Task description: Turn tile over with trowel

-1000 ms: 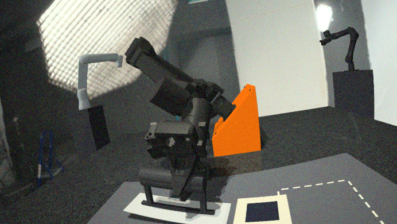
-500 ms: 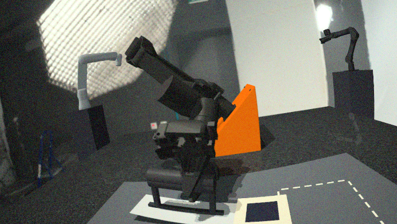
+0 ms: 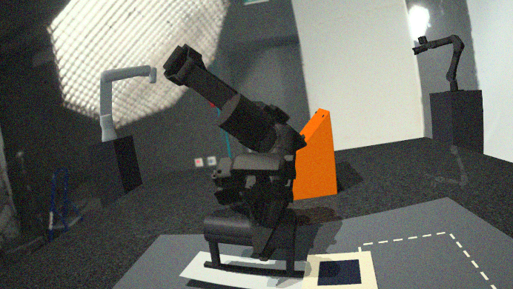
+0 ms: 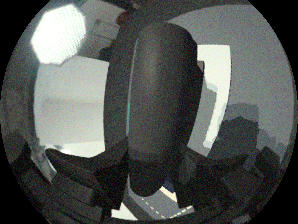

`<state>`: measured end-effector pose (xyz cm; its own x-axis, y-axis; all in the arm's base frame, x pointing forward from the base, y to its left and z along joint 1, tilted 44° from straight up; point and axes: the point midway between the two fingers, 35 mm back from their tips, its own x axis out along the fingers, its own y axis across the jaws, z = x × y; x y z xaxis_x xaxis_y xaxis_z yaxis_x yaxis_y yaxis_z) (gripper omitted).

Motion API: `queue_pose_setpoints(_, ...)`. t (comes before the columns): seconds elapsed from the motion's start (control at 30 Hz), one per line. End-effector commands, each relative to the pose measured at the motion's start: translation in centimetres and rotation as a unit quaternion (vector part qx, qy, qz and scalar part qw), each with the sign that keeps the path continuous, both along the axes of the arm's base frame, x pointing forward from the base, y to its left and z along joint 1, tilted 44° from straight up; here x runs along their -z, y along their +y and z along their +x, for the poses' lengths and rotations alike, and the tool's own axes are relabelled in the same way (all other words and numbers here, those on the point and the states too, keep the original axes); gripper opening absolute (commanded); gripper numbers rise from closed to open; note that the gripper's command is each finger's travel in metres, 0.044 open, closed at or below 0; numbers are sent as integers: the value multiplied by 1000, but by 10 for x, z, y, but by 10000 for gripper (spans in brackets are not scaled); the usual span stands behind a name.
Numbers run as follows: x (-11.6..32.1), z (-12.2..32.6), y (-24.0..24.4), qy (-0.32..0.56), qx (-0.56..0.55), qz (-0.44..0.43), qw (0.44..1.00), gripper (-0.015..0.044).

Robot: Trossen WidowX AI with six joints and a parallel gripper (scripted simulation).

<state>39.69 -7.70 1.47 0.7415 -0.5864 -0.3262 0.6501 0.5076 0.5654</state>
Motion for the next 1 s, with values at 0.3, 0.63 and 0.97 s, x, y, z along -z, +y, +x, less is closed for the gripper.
queue_pose_setpoints(0.3,0,2,10,-4,-9,35,999,0)
queue_pose_setpoints(0.63,-11,4,32,-6,-10,54,998,0)
queue_pose_setpoints(0.97,-11,7,57,-6,-10,55,998,0)
